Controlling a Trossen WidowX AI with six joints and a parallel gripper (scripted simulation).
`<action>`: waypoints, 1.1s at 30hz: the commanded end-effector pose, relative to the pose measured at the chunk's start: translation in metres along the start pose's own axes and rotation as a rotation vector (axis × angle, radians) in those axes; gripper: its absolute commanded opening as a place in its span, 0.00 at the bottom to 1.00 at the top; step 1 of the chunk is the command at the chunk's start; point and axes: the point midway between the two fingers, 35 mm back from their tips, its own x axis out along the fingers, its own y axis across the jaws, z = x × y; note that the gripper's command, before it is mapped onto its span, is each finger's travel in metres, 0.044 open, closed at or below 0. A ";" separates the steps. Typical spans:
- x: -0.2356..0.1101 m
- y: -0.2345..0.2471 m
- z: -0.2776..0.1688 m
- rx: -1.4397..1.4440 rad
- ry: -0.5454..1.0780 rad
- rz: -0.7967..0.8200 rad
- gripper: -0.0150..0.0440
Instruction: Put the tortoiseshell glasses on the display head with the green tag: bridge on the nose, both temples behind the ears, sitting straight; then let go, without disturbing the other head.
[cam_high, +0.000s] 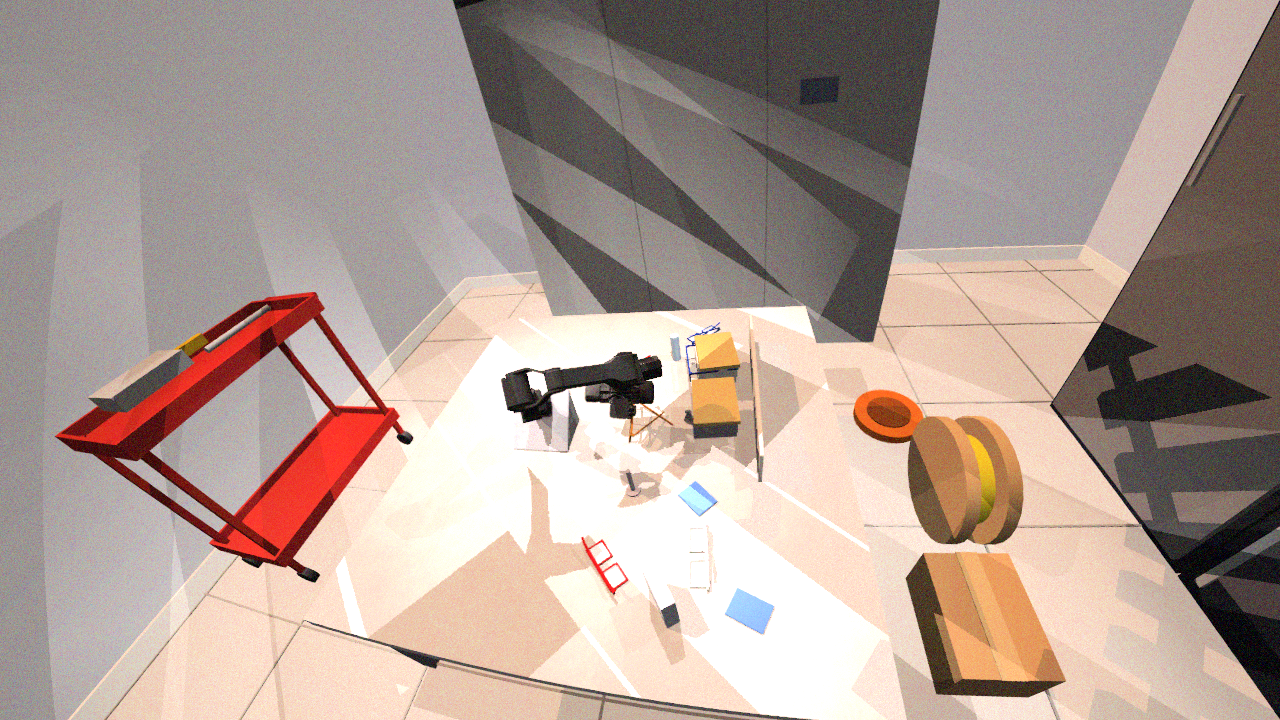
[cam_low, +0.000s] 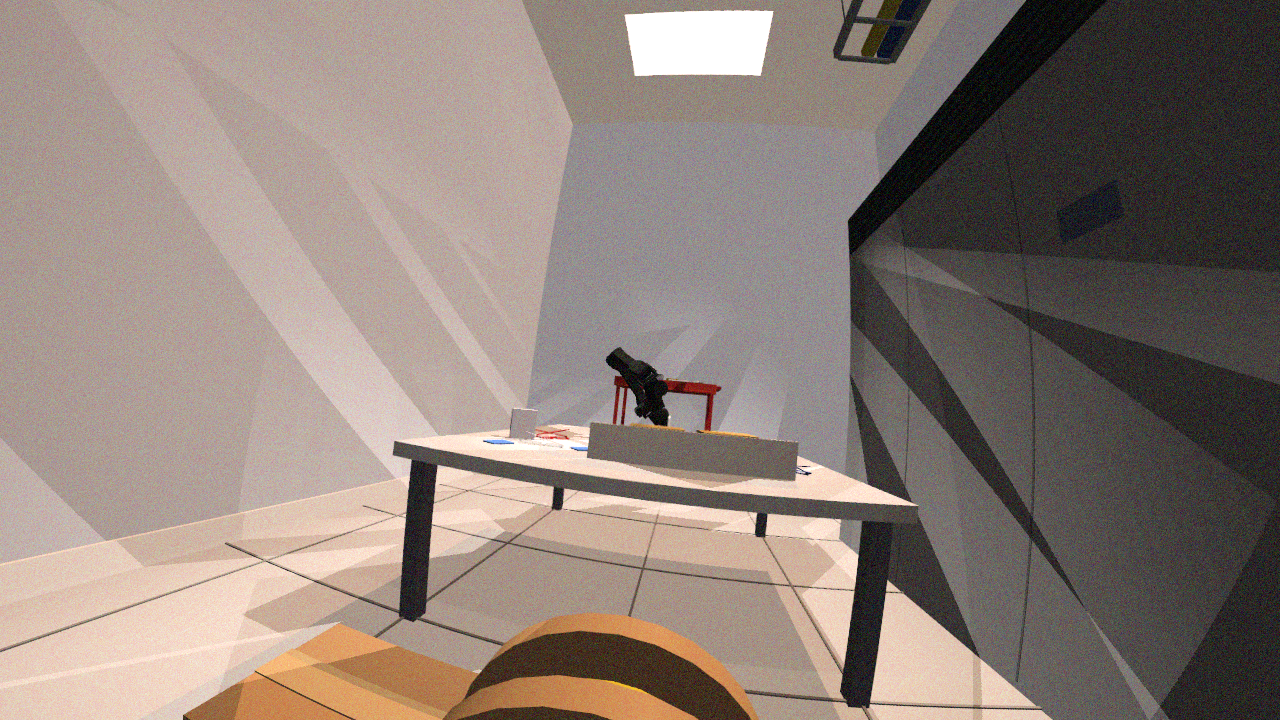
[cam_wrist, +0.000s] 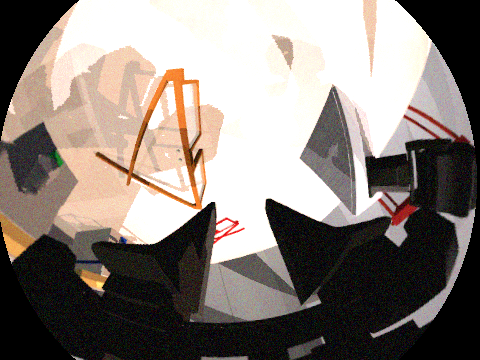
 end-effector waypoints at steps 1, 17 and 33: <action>0.006 0.022 -0.020 0.028 -0.294 0.156 0.59; 0.006 0.033 -0.030 0.038 -0.400 0.243 0.46; 0.020 0.037 -0.025 0.038 -0.399 0.244 0.46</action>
